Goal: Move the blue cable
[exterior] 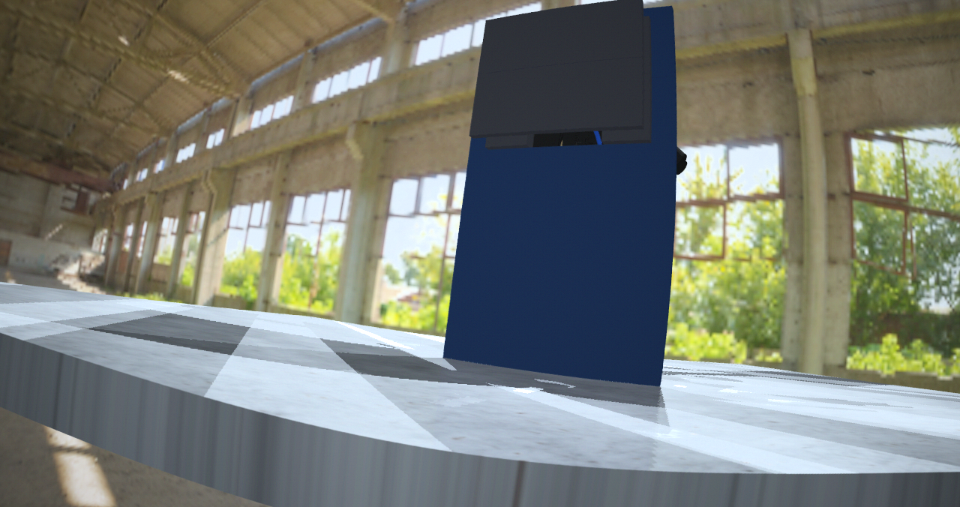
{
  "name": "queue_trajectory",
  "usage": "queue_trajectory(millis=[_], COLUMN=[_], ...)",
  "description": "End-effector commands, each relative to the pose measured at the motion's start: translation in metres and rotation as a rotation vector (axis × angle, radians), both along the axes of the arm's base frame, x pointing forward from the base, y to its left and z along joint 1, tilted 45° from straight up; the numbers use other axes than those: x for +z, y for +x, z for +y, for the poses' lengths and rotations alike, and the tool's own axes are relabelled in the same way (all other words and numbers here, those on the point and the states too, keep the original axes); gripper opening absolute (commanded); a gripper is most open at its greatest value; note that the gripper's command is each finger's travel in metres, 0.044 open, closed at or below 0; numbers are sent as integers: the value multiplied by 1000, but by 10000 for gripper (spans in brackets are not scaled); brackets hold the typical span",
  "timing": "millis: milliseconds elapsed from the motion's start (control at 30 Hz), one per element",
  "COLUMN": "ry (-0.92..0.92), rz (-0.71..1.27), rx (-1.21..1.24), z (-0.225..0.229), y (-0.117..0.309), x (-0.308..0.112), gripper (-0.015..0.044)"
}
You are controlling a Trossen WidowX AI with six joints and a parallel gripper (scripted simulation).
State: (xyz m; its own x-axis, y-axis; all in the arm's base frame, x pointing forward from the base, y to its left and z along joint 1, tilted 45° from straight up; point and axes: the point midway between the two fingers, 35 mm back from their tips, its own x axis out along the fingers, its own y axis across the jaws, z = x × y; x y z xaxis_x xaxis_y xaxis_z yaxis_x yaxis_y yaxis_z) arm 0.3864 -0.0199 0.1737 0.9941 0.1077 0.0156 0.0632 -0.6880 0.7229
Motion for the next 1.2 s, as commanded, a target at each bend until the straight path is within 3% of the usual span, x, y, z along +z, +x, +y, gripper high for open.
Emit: queue_trajectory(millis=[0, 1167], ry=[-1, -1], rz=[-4, -3], rx=[5, 5], z=[0, -3], y=[-3, -19], x=[1, -2], gripper=[440, 440])
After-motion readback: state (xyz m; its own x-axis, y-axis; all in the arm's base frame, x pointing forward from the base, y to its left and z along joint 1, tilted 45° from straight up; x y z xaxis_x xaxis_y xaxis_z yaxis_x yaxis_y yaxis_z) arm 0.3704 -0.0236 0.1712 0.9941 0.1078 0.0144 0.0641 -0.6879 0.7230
